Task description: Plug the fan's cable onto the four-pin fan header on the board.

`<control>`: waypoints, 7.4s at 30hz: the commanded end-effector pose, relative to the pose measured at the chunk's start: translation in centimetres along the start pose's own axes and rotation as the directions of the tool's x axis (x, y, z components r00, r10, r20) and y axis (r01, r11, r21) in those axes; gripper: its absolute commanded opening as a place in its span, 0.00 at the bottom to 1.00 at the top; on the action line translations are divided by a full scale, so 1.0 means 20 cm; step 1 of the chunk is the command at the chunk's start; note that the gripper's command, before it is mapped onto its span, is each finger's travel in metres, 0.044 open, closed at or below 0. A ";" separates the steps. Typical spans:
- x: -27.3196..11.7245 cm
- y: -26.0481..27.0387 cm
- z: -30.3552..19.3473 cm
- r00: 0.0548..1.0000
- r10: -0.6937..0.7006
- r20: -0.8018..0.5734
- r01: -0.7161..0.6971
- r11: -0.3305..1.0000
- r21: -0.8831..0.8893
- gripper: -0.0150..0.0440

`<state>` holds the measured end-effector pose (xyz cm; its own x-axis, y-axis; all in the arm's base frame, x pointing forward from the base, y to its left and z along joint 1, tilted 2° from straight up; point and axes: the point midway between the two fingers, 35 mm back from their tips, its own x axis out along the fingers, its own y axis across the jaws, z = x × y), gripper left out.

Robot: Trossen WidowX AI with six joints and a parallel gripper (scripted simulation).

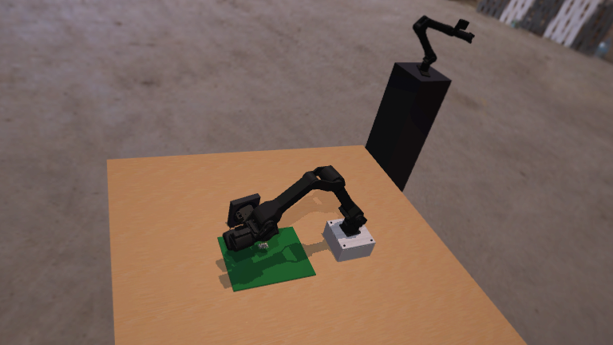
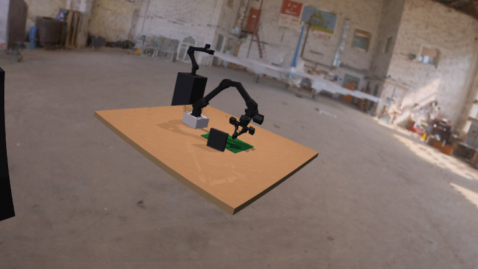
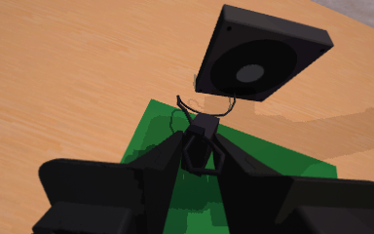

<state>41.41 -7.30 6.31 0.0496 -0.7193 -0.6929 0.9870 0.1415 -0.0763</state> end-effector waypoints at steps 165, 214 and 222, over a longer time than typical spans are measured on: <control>0.06 0.06 -0.37 0.833 0.122 0.539 -0.169 0.985 0.038 0.25; 0.10 0.06 -0.40 0.832 0.121 0.541 -0.163 0.986 0.030 0.25; 0.10 0.06 -0.40 0.832 0.121 0.541 -0.163 0.986 0.030 0.25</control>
<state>41.56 -3.08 -1.00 0.2441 -0.9494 -0.1975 0.9697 0.2366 0.0611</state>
